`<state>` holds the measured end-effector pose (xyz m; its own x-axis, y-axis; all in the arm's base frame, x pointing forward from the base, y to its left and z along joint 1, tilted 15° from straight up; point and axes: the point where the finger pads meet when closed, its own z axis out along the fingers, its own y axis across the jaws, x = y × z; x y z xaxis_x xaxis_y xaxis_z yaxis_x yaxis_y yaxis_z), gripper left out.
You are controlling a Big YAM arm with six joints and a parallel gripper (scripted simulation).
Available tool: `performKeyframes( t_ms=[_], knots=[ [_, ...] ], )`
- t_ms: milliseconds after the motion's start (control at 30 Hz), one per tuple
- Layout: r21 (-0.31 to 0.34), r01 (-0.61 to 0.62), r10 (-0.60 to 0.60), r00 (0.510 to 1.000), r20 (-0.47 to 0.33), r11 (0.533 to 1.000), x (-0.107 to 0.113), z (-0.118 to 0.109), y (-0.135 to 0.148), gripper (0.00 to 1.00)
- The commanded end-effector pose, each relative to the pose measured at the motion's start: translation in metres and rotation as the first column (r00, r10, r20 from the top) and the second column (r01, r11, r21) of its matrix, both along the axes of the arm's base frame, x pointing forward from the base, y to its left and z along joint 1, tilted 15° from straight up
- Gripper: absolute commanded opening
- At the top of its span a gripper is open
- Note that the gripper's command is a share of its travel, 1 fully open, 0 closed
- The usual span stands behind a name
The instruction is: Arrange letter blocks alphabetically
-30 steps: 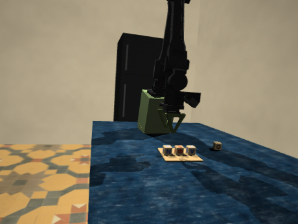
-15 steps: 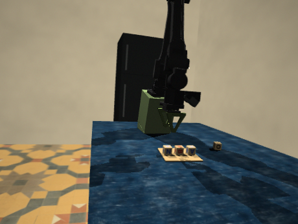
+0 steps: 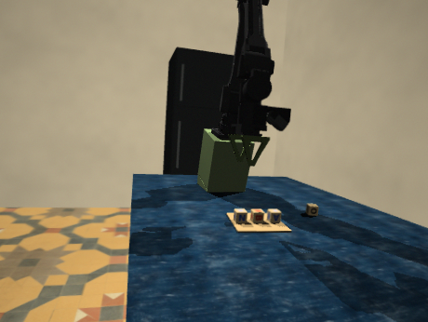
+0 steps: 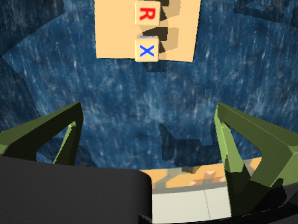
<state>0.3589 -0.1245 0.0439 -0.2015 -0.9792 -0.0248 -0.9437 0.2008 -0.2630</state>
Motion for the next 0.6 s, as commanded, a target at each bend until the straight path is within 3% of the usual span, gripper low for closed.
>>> performKeyframes(
  t_ms=[0, 133, 200, 567],
  knots=[
    [-0.016, 0.001, 0.0, 0.999, 0.047, 1.0, 0.01, 0.038, -0.011, 1.0],
    [-0.017, 0.001, 0.0, 0.999, 0.048, 1.0, 0.006, 0.052, -0.01, 1.0],
    [0.006, 0.001, -0.001, 1.0, -0.009, 1.0, -0.007, 0.032, -0.005, 1.0],
    [0.004, 0.003, -0.003, 1.0, -0.005, 1.0, -0.007, 0.032, -0.005, 1.0]
  ],
)
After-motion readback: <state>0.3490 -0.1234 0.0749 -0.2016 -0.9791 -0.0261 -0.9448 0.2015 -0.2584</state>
